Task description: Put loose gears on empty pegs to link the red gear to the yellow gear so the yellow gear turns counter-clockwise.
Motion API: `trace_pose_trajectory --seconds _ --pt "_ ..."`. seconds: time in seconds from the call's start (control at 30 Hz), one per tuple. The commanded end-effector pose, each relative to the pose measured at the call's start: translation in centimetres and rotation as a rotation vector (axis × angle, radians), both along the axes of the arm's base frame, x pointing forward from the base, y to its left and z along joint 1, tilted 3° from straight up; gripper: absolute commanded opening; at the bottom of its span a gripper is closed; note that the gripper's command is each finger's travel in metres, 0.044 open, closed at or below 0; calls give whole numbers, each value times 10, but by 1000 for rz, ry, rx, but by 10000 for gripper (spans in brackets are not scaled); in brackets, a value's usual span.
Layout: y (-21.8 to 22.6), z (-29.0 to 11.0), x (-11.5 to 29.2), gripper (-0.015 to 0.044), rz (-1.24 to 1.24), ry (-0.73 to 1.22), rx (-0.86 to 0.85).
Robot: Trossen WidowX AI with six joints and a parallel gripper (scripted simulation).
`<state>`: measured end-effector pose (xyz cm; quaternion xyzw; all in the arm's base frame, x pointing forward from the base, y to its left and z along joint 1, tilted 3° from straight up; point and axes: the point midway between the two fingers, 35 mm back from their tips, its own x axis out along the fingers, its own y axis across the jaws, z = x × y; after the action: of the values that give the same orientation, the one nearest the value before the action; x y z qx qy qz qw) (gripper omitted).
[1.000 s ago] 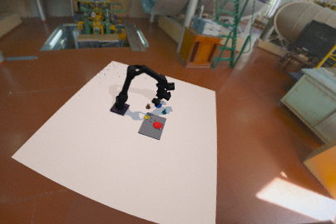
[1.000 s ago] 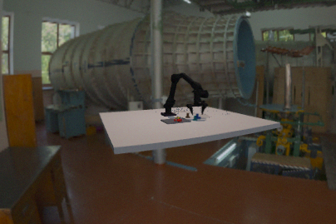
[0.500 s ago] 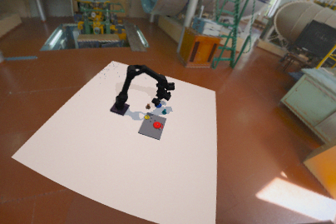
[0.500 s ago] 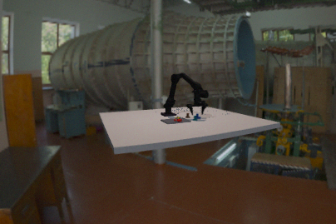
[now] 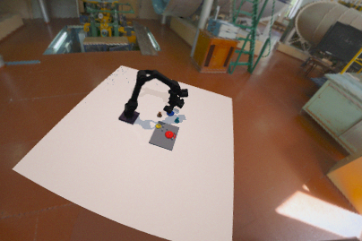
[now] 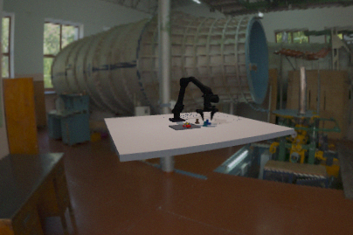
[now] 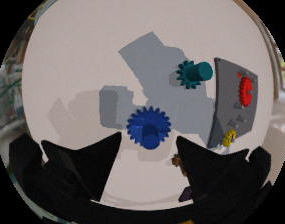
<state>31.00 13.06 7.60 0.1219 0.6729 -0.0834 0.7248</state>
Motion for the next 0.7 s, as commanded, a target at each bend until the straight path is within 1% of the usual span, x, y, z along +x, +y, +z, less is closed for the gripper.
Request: trace_pose_trajectory --seconds 0.0,0.23,0.43,0.47,0.5,0.67 --pt "0 -2 0 256 -2 4 -4" --pt "0 -2 0 72 -2 4 -4" --pt "0 -2 0 32 -2 4 -4" --pt "0 -2 0 6 -2 4 -4" --pt "0 -2 0 0 -2 4 -4" --pt "1 7 2 0 -2 4 -4"
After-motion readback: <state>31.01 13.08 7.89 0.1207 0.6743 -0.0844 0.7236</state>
